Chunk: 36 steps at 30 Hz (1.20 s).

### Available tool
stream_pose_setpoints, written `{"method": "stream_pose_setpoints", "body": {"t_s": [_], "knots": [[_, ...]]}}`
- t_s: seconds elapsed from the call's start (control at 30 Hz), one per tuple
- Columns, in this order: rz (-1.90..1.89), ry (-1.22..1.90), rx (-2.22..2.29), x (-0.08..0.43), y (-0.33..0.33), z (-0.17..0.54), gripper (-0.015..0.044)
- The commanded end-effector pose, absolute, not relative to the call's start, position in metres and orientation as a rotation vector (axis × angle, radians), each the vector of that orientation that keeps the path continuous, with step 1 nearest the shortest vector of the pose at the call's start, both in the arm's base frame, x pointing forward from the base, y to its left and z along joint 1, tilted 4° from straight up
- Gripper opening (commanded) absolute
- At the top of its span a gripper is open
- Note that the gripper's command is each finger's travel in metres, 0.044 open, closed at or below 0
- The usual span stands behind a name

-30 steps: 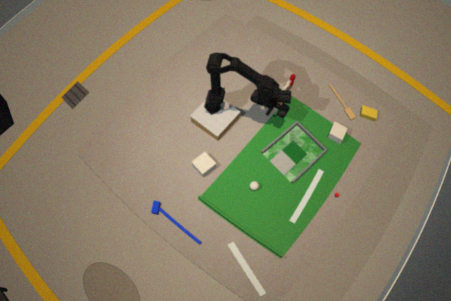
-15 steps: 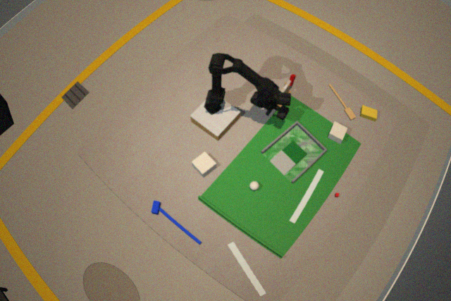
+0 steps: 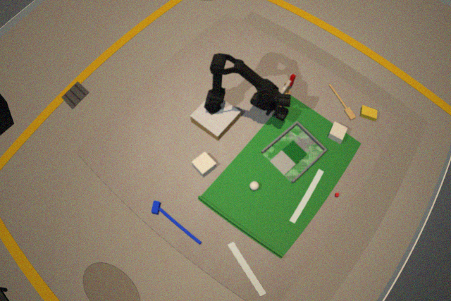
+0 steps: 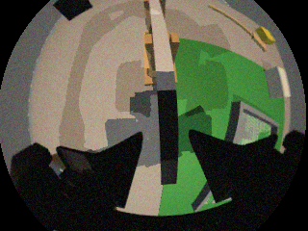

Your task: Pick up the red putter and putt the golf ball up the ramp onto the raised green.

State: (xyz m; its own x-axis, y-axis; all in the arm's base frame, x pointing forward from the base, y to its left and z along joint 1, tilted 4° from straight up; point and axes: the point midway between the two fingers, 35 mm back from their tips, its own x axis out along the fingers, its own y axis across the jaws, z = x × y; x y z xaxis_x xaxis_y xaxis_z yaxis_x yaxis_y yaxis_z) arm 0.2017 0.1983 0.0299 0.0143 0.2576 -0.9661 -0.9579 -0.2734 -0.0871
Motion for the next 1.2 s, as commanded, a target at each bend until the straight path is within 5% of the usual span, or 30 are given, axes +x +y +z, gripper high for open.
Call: {"method": "stream_pose_setpoints", "body": {"t_s": [0.0,0.2,0.3,1.17], "knots": [[1.484,0.829,-1.238,0.202,0.198,0.03,0.0177],[1.484,0.829,-1.238,0.202,0.198,0.03,0.002],[1.484,0.829,-1.238,0.202,0.198,0.03,0.0],[1.485,0.83,-1.237,0.193,0.197,0.13,0.0]]}}
